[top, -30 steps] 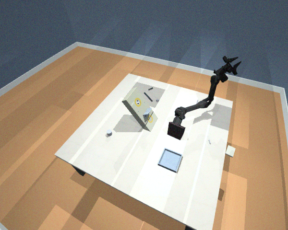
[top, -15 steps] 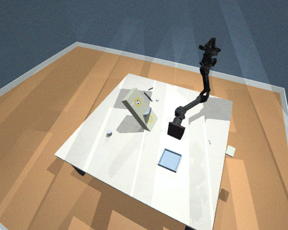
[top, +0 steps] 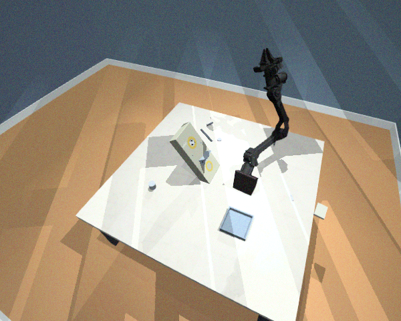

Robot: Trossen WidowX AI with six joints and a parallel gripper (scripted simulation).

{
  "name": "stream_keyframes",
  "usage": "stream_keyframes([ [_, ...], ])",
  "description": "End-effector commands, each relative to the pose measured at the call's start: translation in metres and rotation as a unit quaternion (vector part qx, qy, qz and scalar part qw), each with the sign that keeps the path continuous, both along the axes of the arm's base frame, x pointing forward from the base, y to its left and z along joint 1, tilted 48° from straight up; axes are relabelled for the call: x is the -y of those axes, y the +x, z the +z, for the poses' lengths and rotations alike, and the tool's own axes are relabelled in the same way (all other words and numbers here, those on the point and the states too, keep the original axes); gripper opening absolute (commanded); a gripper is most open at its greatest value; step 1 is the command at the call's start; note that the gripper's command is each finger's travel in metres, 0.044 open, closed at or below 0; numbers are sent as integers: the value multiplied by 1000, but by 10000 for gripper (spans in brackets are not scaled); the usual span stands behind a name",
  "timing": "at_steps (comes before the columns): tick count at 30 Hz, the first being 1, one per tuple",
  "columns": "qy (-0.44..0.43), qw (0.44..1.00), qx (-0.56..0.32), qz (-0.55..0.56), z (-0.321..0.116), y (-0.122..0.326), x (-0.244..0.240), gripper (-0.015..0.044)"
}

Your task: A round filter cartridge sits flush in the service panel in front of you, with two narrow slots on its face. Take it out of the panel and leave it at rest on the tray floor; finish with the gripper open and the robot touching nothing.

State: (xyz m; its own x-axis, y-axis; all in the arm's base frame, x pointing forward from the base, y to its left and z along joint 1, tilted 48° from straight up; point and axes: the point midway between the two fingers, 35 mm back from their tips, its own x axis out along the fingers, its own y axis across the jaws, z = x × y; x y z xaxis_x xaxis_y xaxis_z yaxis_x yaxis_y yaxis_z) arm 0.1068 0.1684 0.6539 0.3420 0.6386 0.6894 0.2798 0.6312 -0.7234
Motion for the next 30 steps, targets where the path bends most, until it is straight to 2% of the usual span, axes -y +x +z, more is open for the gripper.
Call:
stream_keyframes([
  [1,-39,995,-85,-18,-42,45,-39,89],
  [9,-108,959,-248,-85,-145,118,-91,89],
  [16,-171,898,-368,-172,-255,163,-112,89],
  [23,-237,813,-452,-282,-370,186,-104,89],
  [30,-305,708,-485,-412,-476,186,-66,89],
])
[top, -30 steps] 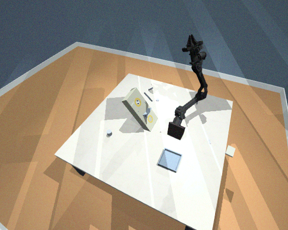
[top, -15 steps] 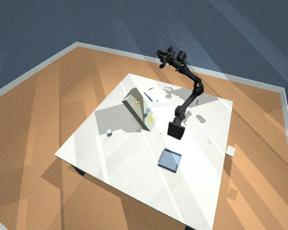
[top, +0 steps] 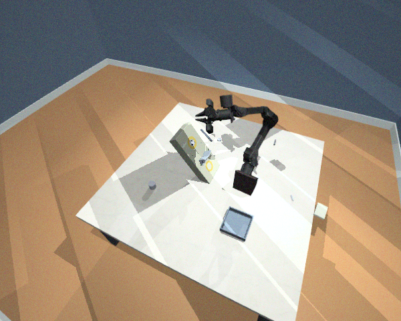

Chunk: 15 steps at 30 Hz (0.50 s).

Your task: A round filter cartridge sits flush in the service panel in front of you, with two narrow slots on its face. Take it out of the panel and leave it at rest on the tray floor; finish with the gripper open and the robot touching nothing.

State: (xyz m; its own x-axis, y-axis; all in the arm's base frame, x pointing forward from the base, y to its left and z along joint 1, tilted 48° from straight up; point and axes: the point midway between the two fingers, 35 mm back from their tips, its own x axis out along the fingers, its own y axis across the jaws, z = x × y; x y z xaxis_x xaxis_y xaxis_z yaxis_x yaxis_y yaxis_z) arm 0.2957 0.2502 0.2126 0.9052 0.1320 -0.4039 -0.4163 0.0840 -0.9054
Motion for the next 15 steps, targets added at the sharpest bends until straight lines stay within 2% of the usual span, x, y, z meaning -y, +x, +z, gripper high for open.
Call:
stream_keyframes([
  [1,-68,996,-23,-52,-48,-5,23,89],
  [7,-202,970,-36,-131,-112,-23,75,89],
  [15,-206,969,-36,-133,-114,-23,77,89],
])
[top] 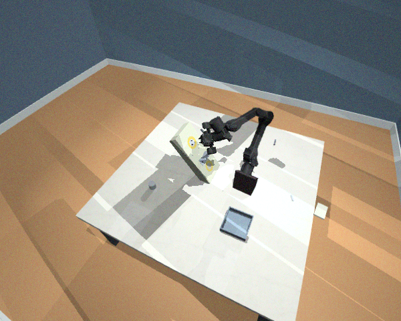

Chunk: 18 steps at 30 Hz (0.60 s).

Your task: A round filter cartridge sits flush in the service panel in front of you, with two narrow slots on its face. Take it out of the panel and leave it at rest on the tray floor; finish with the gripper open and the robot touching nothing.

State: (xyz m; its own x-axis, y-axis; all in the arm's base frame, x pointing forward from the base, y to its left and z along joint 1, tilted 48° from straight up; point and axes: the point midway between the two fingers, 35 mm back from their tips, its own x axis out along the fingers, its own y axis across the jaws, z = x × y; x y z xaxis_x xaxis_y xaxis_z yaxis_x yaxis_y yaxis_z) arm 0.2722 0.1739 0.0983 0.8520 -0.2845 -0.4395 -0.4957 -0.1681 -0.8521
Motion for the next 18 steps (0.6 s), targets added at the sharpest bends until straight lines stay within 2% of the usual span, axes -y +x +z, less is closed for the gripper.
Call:
stream_keyframes([
  [1,0,1000,2,-3,0,2,1,89],
  [18,2,1000,0,-4,-13,25,7,89],
])
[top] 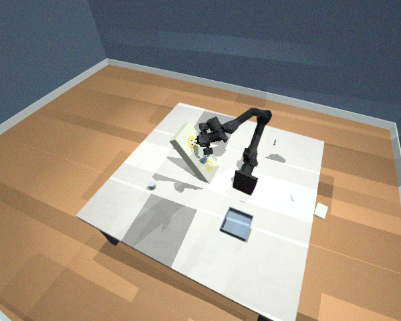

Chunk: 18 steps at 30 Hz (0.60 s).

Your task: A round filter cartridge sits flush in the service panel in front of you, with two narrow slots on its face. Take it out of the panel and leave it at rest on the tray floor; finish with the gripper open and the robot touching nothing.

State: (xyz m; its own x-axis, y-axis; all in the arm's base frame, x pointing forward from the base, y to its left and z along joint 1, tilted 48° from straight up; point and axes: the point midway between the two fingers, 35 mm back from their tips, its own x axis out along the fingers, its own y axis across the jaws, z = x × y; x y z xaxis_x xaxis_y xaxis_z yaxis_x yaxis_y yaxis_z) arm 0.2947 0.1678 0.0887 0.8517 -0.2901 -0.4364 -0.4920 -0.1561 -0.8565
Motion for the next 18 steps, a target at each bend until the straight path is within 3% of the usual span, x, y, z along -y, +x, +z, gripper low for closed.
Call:
stream_keyframes([
  [1,-2,1000,-3,2,-4,4,2,89],
  [18,-4,1000,1,3,-14,25,11,89],
])
